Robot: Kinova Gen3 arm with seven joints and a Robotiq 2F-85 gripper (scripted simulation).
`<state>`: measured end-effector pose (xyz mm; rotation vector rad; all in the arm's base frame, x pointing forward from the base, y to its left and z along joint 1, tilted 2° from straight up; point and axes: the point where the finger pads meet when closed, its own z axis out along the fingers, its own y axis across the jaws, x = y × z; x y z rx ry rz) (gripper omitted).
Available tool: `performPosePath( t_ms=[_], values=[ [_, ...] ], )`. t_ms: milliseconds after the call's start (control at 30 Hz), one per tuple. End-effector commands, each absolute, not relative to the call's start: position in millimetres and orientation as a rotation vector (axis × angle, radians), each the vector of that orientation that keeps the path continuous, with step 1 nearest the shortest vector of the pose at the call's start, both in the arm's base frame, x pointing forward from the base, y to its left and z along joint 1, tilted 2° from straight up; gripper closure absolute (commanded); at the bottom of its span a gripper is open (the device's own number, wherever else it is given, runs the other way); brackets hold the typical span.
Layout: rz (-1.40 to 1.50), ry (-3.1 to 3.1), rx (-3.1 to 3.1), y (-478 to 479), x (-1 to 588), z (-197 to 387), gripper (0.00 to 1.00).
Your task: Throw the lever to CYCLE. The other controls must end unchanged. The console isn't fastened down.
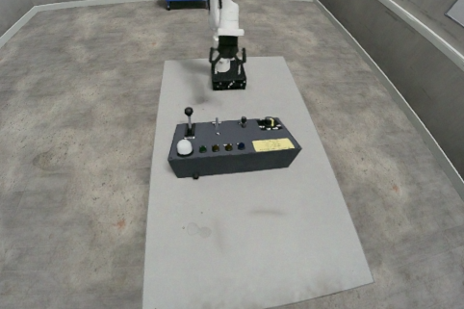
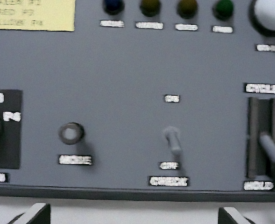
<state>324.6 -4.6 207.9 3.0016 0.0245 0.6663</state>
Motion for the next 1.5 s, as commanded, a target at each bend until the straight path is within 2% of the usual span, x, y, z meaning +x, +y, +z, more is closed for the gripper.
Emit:
performPosePath(
  t_ms=[0,567,1467],
  values=[
    [0.655,0.034,3.022,-24.5,324.4,208.9,0.0],
    [0.664,0.032,3.038,-95.6,309.1,203.8,0.0],
    [0.669,0.031,3.045,-115.4,301.3,199.9,0.0]
  ],
)
